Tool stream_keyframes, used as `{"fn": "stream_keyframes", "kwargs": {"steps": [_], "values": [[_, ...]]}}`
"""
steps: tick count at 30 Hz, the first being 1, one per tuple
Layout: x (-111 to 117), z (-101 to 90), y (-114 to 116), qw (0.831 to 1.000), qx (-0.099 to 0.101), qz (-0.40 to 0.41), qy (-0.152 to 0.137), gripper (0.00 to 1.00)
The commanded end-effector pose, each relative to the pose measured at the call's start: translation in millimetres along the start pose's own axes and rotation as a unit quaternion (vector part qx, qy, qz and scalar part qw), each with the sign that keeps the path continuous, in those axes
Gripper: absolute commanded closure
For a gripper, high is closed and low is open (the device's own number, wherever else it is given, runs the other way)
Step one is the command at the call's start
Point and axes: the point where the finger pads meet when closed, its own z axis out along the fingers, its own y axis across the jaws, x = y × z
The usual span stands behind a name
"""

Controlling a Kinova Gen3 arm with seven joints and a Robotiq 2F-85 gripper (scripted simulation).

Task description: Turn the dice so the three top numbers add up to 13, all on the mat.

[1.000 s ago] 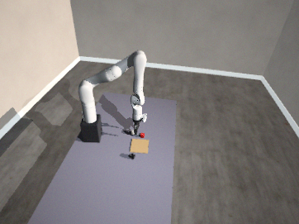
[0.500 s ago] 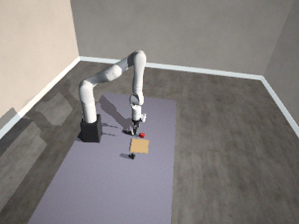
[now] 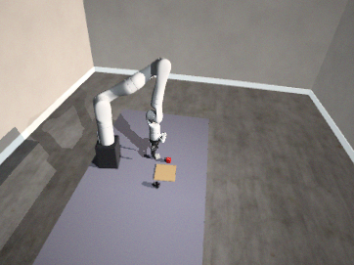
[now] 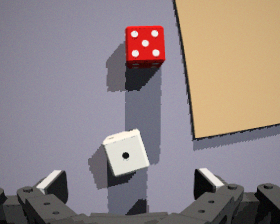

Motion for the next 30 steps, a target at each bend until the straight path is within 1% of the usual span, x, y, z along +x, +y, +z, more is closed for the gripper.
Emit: {"fn": "stream_keyframes", "kwargs": {"steps": [1, 3, 10, 30], "values": [[-21.6, 1.9, -8.0, 1.000, -0.004, -0.017, -0.006, 0.00], [-27.2, 1.9, -9.0, 1.000, -0.004, -0.017, -0.006, 0.00], [-33.1, 1.8, -10.1, 1.000, -0.004, -0.017, -0.006, 0.00], [-33.3, 1.8, -10.2, 1.000, -0.004, -0.017, -0.006, 0.00]]}}
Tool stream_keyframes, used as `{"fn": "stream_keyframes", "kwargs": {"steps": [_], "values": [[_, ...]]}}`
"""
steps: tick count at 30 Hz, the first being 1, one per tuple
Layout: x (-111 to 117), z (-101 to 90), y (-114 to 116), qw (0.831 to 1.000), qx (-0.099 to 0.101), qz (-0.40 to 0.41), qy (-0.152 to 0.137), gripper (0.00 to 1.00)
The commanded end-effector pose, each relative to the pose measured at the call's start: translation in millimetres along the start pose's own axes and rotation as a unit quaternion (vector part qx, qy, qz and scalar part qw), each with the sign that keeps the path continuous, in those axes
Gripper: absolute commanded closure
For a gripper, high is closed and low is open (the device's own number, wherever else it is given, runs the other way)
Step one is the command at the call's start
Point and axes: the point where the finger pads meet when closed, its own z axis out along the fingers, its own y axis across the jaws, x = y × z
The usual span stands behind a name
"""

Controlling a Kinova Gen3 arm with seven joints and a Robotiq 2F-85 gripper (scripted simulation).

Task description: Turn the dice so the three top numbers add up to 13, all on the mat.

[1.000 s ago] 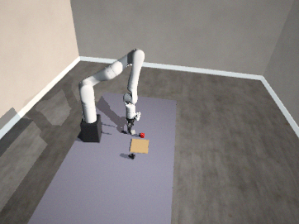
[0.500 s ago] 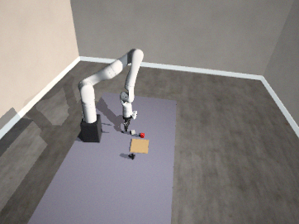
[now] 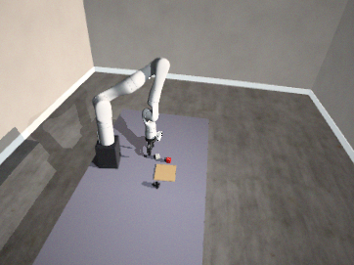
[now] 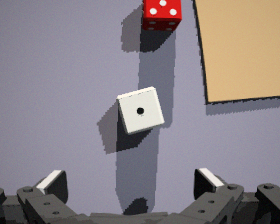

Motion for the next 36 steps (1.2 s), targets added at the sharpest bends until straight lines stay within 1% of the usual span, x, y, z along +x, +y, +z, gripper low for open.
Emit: {"fn": "stream_keyframes", "kwargs": {"steps": [1, 20, 26, 31, 36], "values": [[0.4, -0.4, -0.2, 1.000, 0.000, 0.000, 0.000, 0.00], [0.4, -0.4, -0.2, 1.000, 0.000, 0.000, 0.000, 0.00], [0.4, -3.0, -0.2, 1.000, 0.000, 0.000, 0.000, 0.00], [0.3, -16.8, -0.2, 1.000, 0.000, 0.000, 0.000, 0.00], [0.3, -41.2, -0.2, 1.000, 0.000, 0.000, 0.000, 0.00]]}}
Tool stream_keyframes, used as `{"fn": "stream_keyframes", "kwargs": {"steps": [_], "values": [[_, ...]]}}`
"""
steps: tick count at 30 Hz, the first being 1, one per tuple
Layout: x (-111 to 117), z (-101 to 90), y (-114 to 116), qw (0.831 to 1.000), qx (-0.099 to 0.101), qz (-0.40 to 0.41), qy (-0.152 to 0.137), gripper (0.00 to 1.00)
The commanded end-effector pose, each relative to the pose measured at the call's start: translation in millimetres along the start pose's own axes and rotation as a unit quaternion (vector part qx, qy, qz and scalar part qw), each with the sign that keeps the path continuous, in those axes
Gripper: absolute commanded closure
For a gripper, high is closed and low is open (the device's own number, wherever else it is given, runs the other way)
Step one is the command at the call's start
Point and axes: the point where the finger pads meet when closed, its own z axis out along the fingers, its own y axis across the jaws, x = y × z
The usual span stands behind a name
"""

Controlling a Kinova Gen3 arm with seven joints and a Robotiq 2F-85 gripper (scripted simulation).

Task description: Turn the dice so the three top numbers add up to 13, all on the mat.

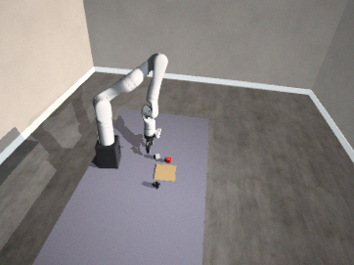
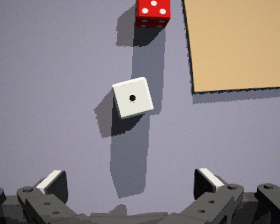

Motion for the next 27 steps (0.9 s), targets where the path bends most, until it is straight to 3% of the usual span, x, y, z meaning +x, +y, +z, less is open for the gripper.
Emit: {"fn": "stream_keyframes", "kwargs": {"steps": [1, 5, 14, 27], "values": [[8.6, -22.2, -4.8, 1.000, 0.009, 0.004, 0.011, 0.00], [8.2, -43.1, -4.4, 1.000, 0.009, 0.004, 0.011, 0.00], [7.6, -67.8, -4.0, 1.000, 0.009, 0.004, 0.011, 0.00], [7.5, -74.3, -3.9, 1.000, 0.009, 0.004, 0.011, 0.00]]}}
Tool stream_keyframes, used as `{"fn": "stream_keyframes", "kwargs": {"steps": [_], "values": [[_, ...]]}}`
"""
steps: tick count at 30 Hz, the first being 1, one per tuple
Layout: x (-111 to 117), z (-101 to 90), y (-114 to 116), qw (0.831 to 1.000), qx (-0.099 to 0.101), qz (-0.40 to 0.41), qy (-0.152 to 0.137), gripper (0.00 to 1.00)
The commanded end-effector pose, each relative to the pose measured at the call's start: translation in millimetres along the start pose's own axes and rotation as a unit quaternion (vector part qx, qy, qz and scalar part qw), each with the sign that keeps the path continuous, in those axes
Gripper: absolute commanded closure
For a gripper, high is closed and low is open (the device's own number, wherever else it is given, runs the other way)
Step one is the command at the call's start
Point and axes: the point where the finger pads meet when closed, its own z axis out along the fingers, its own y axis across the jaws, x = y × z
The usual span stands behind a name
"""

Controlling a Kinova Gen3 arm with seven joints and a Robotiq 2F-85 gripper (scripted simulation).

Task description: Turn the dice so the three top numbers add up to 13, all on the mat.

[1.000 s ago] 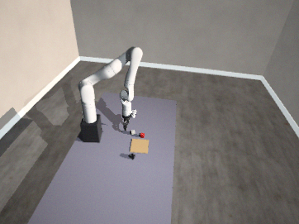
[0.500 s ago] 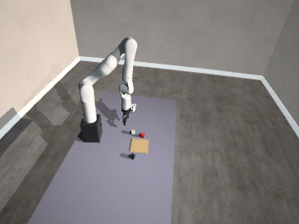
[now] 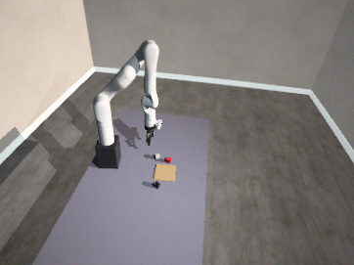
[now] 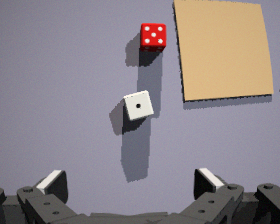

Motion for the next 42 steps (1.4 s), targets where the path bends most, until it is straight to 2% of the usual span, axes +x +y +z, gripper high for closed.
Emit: {"fn": "stream_keyframes", "kwargs": {"steps": [1, 42], "values": [[2.0, -1.2, 1.0, 1.000, 0.001, 0.003, 0.002, 0.00], [18.1, 1.6, 2.9, 0.999, 0.002, -0.048, -0.001, 0.00]]}}
